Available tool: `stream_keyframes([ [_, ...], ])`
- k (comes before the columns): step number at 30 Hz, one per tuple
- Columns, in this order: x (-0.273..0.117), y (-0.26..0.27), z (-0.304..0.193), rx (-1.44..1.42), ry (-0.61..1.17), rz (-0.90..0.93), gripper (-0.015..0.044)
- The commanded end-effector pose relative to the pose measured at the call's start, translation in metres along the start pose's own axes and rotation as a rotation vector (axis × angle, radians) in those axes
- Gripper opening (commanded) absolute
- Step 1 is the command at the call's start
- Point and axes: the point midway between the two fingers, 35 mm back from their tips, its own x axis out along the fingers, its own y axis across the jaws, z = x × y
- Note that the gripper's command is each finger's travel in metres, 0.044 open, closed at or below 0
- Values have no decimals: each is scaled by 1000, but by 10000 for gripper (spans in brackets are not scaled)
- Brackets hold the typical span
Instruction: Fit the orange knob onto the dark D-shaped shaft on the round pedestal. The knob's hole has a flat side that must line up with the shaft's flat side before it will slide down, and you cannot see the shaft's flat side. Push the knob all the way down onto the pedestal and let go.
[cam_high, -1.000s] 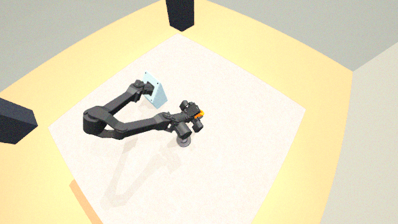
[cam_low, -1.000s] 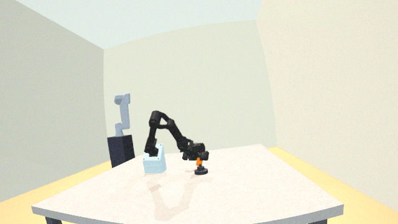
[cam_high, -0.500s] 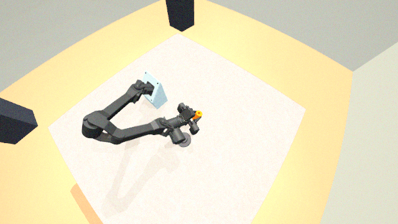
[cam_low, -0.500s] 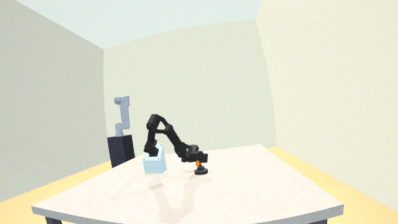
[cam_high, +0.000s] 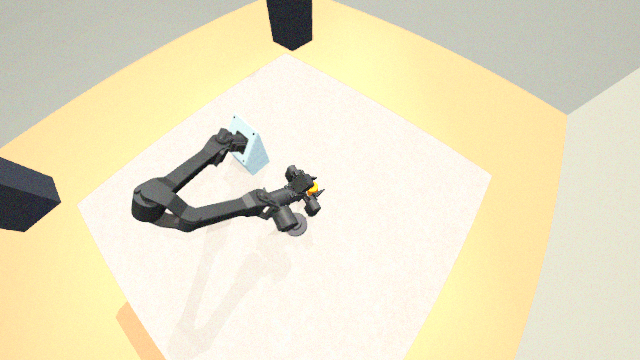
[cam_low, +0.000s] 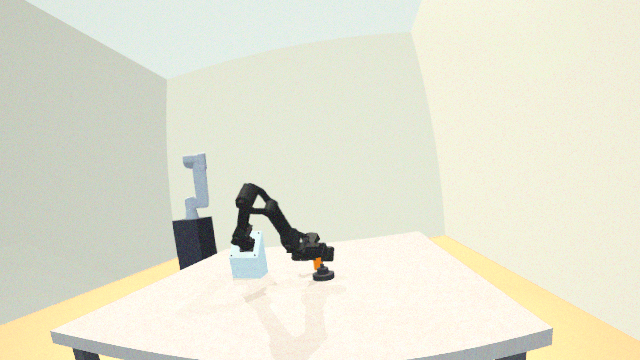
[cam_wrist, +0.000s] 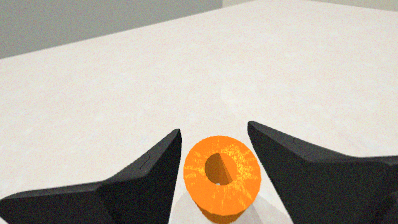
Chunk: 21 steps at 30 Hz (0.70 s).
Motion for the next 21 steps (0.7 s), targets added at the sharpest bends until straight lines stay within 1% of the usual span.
stream_keyframes([
  [1,0,0,0,0,-3,0,260],
  [14,0,0,0,0,-3,0,260],
  [21,0,0,0,0,-3,0,440],
])
